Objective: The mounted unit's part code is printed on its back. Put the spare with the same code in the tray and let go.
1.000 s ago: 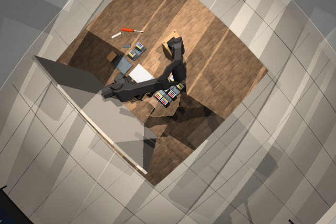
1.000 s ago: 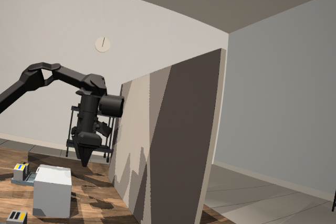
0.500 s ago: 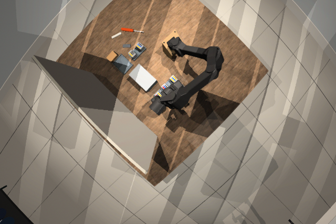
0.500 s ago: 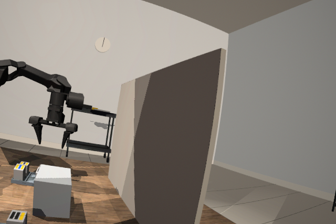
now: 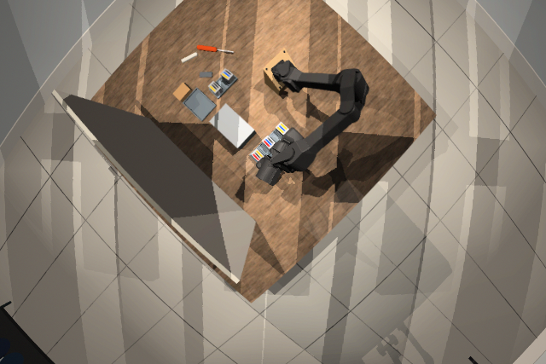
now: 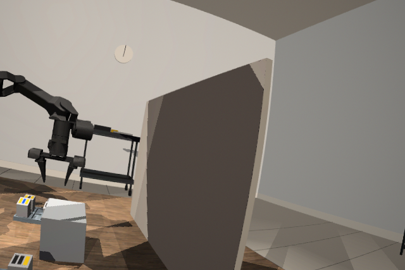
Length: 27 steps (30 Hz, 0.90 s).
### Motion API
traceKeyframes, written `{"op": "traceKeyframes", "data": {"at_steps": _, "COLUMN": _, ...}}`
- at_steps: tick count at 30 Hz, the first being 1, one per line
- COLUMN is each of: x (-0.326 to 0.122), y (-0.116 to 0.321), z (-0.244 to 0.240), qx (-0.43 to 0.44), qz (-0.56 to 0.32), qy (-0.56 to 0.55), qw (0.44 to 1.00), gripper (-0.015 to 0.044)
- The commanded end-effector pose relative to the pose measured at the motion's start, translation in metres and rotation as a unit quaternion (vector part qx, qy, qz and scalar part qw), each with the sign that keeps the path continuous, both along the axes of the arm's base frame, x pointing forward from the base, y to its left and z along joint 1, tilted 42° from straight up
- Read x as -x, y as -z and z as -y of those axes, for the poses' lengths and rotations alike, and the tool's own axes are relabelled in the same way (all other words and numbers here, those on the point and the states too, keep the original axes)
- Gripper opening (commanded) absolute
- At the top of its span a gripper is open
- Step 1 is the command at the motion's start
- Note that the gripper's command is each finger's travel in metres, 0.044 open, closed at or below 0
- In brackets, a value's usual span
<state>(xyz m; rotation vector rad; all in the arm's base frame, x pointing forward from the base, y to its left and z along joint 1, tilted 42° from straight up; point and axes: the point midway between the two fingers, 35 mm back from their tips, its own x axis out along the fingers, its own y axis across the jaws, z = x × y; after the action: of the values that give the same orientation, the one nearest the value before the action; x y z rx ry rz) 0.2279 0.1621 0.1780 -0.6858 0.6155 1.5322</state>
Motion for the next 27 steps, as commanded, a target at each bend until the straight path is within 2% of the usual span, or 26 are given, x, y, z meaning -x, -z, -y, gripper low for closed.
{"op": "traceKeyframes", "data": {"at_steps": 1, "x": 0.003, "y": 0.011, "z": -0.008, "qx": 0.003, "qz": -0.004, "qy": 0.0, "qw": 1.0, "gripper": 0.03}}
{"op": "traceKeyframes", "data": {"at_steps": 27, "x": 0.001, "y": 0.03, "z": -0.026, "qx": 0.004, "qz": -0.004, "qy": 0.0, "qw": 1.0, "gripper": 0.03}}
